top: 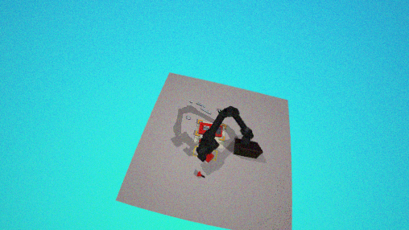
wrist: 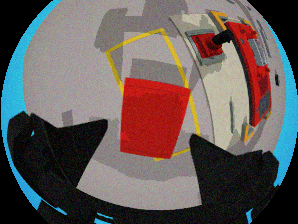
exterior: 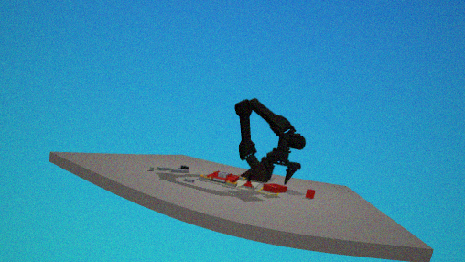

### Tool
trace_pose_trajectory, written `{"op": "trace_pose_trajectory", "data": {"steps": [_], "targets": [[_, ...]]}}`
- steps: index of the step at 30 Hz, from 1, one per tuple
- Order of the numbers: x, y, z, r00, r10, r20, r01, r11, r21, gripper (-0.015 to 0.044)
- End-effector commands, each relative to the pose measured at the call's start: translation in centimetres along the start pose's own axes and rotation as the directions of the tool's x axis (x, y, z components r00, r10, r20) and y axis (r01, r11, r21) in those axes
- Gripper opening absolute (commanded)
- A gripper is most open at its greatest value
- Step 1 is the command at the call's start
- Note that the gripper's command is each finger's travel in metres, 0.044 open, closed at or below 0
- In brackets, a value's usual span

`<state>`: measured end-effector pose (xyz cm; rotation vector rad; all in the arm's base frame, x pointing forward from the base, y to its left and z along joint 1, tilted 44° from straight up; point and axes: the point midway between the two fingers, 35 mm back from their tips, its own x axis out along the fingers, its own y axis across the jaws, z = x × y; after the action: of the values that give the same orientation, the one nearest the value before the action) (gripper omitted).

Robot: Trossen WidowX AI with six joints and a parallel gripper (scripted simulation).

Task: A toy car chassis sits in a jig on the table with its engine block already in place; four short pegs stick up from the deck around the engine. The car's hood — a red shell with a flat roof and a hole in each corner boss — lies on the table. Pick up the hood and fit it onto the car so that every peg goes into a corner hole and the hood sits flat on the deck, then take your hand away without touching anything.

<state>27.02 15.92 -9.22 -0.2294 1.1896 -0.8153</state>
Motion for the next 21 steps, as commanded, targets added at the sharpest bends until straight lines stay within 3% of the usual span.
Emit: {"op": "trace_pose_trajectory", "data": {"steps": [1,21], "targets": [[0.26,-0.02,0.01,1.0,-0.001,0.004,0.001,1.0,-0.006,0.044],[1.24,-0.11,0.02,1.0,-0.002,0.004,0.002,1.0,-0.006,0.044]]}}
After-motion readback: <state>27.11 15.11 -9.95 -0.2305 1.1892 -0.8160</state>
